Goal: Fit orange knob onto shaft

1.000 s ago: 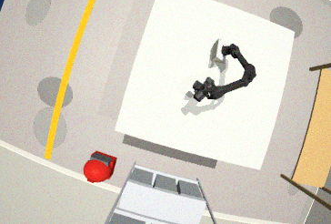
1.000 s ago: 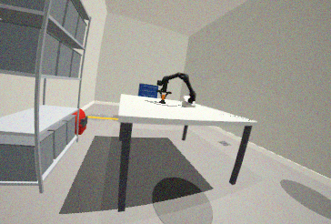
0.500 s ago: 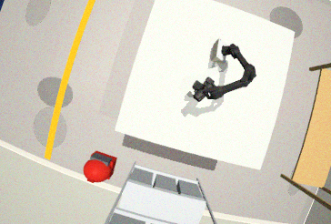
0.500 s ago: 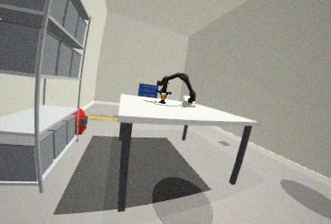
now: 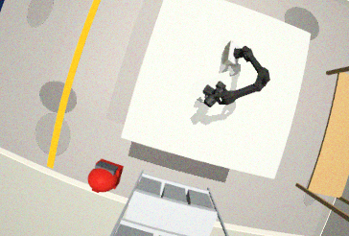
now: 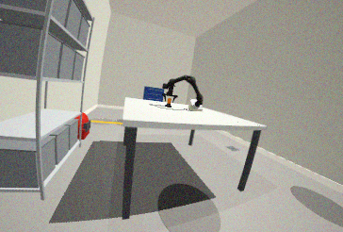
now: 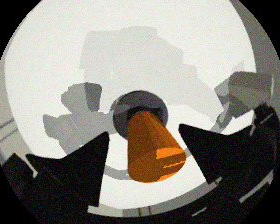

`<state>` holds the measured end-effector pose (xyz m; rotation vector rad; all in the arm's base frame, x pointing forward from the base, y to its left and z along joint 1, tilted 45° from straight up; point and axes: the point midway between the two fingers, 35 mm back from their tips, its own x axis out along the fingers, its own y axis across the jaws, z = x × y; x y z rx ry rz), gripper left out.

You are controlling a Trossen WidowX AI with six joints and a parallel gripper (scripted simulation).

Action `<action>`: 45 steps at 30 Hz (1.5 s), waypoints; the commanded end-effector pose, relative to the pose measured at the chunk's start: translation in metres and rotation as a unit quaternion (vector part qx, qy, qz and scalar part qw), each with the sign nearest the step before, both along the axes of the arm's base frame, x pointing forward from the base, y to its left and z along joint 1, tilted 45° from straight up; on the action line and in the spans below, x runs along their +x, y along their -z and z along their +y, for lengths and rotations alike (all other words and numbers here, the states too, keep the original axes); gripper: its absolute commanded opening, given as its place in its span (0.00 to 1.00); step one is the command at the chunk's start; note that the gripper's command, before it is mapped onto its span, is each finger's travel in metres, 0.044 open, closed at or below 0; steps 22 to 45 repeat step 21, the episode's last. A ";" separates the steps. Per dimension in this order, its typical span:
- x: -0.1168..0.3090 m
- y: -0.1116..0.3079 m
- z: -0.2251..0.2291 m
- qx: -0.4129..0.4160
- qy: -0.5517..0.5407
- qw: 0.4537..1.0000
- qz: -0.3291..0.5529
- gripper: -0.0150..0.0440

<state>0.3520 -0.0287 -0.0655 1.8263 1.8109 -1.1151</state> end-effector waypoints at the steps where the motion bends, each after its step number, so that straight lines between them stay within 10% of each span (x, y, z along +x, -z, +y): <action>1: 0.000 0.000 0.000 0.000 0.000 1.000 0.000 1.00; 13: 0.011 -0.069 -0.067 -0.002 0.000 1.000 0.001 1.00; 45: 0.013 -0.068 -0.067 -0.002 0.000 1.000 0.001 1.00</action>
